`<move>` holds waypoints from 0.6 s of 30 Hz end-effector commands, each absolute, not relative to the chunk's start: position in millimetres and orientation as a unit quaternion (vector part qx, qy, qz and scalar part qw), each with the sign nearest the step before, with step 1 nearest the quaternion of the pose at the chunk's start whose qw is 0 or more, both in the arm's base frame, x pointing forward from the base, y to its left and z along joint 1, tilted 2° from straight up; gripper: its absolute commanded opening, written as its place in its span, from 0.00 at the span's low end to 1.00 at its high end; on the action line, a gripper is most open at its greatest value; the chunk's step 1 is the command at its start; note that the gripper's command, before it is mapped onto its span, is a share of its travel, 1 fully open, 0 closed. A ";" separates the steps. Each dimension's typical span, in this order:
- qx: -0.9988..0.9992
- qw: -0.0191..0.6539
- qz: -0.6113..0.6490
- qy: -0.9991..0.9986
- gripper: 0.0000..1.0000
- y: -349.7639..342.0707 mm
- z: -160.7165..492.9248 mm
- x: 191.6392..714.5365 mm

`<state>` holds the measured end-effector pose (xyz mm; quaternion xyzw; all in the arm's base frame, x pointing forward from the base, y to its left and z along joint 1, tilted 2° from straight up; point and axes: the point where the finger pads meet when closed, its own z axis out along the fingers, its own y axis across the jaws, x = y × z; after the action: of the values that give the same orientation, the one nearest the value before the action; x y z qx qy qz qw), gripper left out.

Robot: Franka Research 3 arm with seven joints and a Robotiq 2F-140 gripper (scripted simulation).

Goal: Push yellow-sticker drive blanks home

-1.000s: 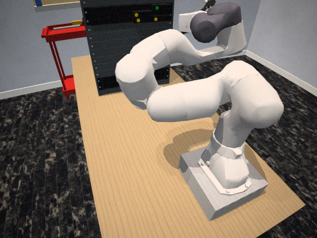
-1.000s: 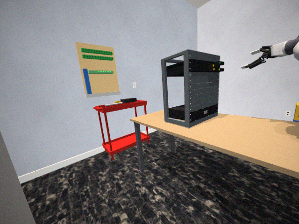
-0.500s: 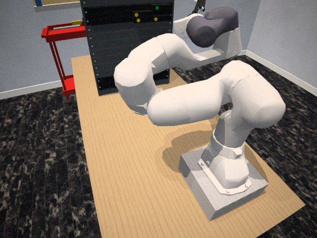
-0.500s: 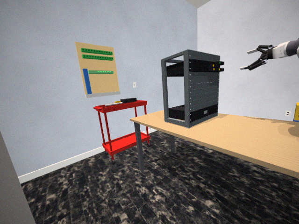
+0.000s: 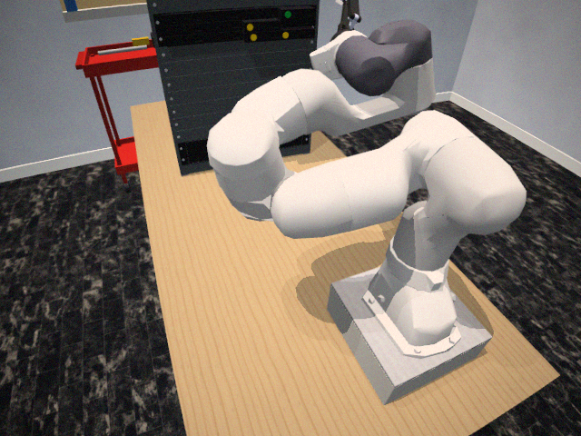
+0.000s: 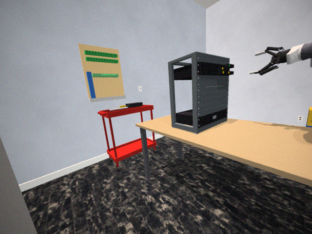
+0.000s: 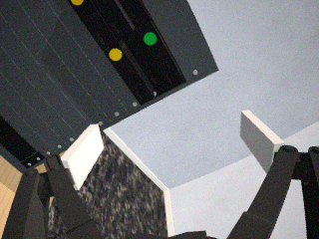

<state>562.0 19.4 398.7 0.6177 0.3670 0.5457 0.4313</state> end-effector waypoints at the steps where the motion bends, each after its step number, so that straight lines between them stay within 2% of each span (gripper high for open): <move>1: 0.577 0.460 0.528 0.420 1.00 34.2 397.2 559.7; 18: 0.525 0.472 0.519 0.482 1.00 69.7 387.7 552.8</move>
<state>555.2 61.2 388.6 0.5557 0.4509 0.5323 0.4523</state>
